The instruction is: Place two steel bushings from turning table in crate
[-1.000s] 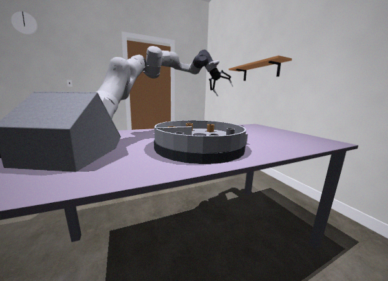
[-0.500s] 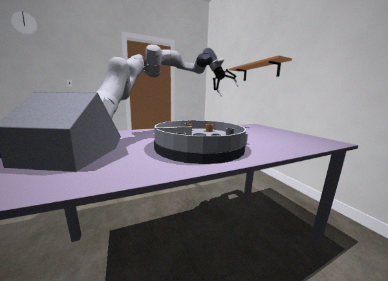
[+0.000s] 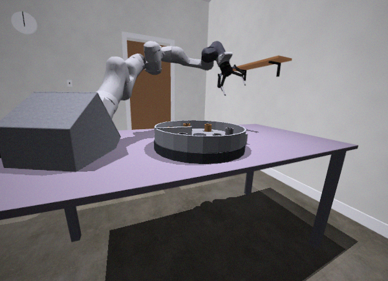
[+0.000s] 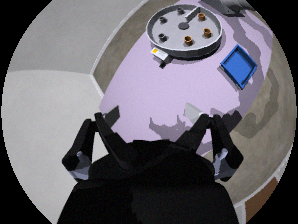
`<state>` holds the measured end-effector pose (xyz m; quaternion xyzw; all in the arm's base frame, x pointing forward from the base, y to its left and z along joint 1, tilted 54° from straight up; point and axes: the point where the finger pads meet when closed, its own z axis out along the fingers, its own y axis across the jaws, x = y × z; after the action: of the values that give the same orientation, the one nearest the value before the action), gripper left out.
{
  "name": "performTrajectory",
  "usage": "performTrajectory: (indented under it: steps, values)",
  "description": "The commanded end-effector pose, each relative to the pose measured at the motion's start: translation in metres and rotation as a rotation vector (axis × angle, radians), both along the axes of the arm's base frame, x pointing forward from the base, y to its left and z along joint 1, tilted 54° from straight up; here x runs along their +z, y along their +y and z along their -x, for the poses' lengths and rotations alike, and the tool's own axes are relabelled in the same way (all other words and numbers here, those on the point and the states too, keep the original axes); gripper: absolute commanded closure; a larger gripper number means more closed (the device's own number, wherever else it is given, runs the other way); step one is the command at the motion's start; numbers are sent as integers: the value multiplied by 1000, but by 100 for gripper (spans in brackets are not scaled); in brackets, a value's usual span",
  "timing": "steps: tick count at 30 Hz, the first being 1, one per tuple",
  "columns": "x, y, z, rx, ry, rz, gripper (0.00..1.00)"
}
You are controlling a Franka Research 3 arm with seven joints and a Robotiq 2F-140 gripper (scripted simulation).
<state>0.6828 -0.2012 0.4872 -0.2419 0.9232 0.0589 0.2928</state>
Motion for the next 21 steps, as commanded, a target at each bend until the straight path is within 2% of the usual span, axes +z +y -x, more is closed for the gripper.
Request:
performTrajectory:
  steps: [1,4,6,7,13,21]
  values:
    - [-33,-17,20,122,9,46,0]
    - [-64,-34,40,143,41,36,0]
    - [-64,-34,40,143,41,36,0]
    - [-90,-47,59,160,66,24,0]
    - [-144,-69,103,198,110,-13,0]
    - [-218,-87,179,252,148,-93,0]
